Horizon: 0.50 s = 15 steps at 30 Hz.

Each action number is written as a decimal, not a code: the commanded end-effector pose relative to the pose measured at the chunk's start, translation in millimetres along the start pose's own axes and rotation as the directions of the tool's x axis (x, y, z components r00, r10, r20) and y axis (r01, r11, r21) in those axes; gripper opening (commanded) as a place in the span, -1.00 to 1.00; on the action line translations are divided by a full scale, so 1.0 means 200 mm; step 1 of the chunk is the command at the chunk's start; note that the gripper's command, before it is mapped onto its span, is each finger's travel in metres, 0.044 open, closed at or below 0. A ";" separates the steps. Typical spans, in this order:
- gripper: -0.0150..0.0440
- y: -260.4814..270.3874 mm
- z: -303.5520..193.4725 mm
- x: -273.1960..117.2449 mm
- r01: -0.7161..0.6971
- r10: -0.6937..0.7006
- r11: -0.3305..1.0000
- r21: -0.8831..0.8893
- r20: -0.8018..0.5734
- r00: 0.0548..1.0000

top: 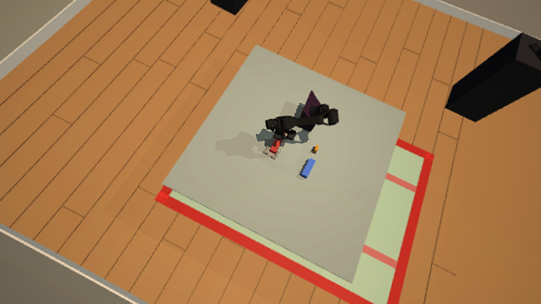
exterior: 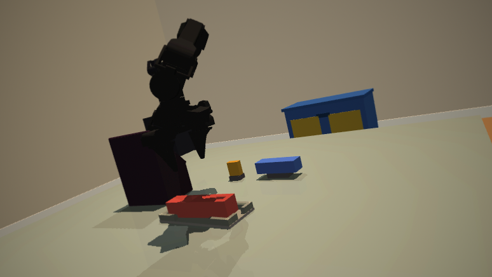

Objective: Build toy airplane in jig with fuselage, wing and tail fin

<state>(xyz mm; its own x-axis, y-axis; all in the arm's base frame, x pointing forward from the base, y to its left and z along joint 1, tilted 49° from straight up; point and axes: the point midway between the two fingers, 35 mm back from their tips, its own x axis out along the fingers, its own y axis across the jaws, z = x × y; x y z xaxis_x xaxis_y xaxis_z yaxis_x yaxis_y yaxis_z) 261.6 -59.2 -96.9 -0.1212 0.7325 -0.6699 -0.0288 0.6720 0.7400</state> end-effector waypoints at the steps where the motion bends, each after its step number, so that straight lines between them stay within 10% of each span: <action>1: 1.00 0.03 0.04 -0.01 0.009 -0.009 1.000 0.021 -0.001 1.000; 15: 1.00 1.04 0.38 0.05 0.040 -0.040 0.999 -0.016 0.008 0.999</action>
<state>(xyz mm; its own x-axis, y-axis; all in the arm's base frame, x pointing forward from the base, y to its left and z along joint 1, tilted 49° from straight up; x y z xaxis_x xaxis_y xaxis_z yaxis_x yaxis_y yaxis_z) 327.9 58.4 12.7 -0.1133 0.6948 -0.7103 -0.0406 0.7110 0.7020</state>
